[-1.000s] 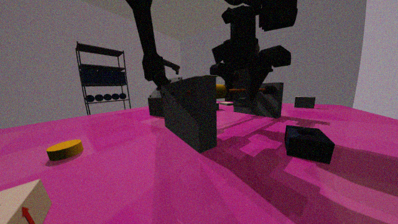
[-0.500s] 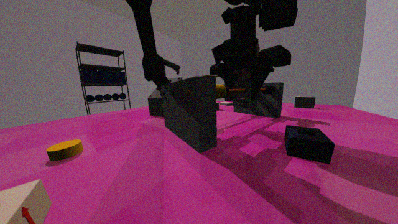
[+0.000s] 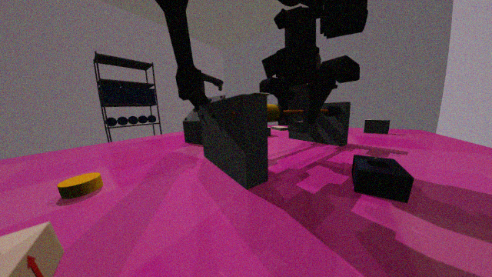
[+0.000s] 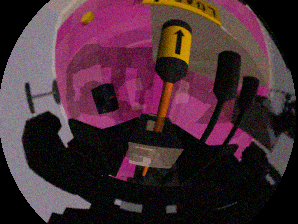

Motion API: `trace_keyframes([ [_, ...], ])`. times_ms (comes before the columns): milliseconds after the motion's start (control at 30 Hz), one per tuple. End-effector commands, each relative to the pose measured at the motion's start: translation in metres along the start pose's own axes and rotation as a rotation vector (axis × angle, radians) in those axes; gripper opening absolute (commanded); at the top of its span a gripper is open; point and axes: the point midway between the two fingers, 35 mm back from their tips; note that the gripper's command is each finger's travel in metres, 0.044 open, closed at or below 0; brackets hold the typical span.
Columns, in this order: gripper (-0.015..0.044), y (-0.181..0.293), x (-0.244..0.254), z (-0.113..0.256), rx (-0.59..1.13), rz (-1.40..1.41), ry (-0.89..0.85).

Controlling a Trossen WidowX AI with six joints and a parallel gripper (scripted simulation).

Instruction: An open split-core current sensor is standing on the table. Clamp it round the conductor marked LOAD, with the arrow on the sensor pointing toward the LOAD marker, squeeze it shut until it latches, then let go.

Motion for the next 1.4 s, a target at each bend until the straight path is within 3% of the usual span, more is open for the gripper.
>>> trace_keyframes([
  [0,0.0135,-0.0002,0.0000,-0.0002,0.000,-0.001,0.001],
  [367,0.0061,-0.0002,0.0000,-0.0002,0.000,-0.001,0.001],
  [467,0.0000,-0.0002,0.0000,0.0012,0.002,-0.001,0.000],
  [1367,0.0000,-0.0005,-0.0007,-0.0004,0.000,0.001,0.000],
])
Point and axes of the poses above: the point midway between the two fingers, 35 mm back from their tips, its own z axis back along the fingers, its own x axis across the jaws, y = z × x, and after that the axes turned 6 degrees about -z, right-handed
